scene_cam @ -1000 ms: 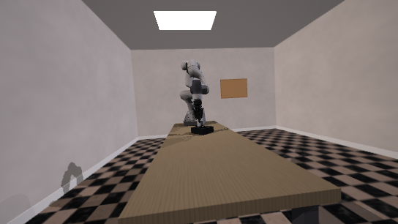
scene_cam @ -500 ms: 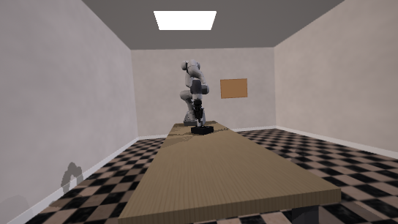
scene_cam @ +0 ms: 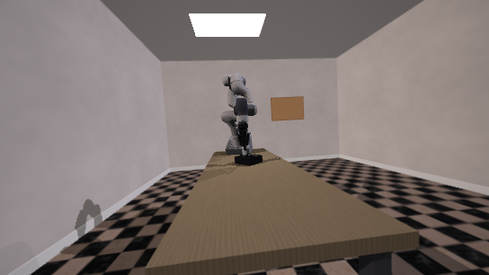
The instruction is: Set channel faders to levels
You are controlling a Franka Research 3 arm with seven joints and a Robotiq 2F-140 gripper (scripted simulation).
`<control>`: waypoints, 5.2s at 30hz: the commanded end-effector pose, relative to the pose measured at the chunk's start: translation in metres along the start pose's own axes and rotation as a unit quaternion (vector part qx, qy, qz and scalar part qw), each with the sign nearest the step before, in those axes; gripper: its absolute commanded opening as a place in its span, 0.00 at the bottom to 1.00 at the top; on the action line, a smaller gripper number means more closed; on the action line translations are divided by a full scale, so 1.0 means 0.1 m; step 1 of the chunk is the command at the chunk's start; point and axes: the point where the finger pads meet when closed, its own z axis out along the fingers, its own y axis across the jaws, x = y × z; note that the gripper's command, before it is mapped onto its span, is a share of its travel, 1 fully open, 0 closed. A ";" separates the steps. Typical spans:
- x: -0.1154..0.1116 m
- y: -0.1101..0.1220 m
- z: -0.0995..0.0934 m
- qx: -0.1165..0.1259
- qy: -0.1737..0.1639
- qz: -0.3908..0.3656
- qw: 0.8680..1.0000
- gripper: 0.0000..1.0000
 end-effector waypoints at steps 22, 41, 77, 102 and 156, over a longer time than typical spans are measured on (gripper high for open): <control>-0.01 0.01 0.00 0.000 -0.001 0.001 1.000 0.00; -0.01 0.01 0.07 0.000 -0.001 0.001 1.000 0.00; -0.01 0.01 0.12 0.000 -0.001 0.001 1.000 0.00; 0.06 0.01 0.12 0.000 -0.001 0.001 1.000 0.00; 0.31 0.01 0.12 0.000 -0.001 0.001 1.000 0.00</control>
